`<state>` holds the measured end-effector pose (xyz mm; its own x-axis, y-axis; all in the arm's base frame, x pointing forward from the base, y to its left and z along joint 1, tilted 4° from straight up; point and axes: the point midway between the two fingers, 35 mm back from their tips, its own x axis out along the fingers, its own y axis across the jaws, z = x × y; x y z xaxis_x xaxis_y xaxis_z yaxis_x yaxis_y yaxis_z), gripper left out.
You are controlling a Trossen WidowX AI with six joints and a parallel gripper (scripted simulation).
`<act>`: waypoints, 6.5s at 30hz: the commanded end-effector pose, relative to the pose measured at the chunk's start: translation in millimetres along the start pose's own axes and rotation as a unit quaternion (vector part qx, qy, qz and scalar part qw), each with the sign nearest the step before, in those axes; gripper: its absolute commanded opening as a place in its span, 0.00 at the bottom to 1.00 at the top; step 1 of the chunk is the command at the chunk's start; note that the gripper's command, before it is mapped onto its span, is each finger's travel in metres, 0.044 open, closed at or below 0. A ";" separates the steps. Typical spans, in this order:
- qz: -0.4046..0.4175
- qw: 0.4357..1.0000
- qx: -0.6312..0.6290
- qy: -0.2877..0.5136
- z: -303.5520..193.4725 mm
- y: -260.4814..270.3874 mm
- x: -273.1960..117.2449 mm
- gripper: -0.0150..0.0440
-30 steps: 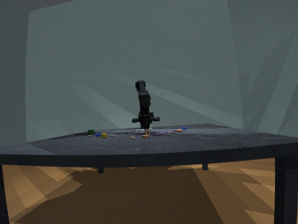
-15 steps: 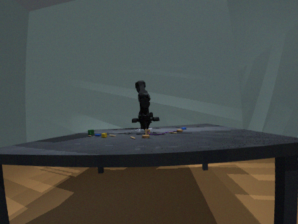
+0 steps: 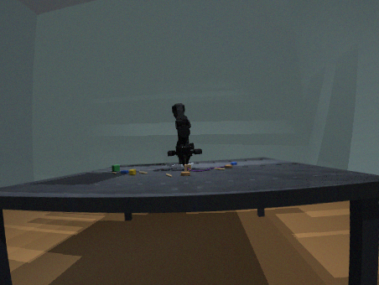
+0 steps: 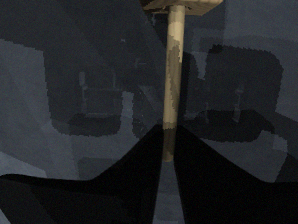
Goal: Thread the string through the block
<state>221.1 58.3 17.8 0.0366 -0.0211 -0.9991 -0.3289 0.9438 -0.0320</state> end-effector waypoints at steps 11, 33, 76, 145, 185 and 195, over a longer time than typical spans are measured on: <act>0.000 1.000 -0.004 0.002 -15.7 -0.1 -0.3 0.25; 0.000 1.000 -0.004 0.002 -37.1 -0.3 -1.8 0.25; 0.000 1.000 0.000 0.002 -51.4 -0.3 8.5 0.25; 0.000 1.000 0.000 0.002 -51.4 -0.3 8.5 0.25; 0.011 1.000 0.000 -0.002 -41.6 4.1 -75.3 0.61; 0.008 1.000 -0.003 -0.002 -40.2 3.2 -76.7 0.97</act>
<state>178.5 49.3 87.4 0.0325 -0.0047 -0.9995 -0.3359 0.9418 -0.0154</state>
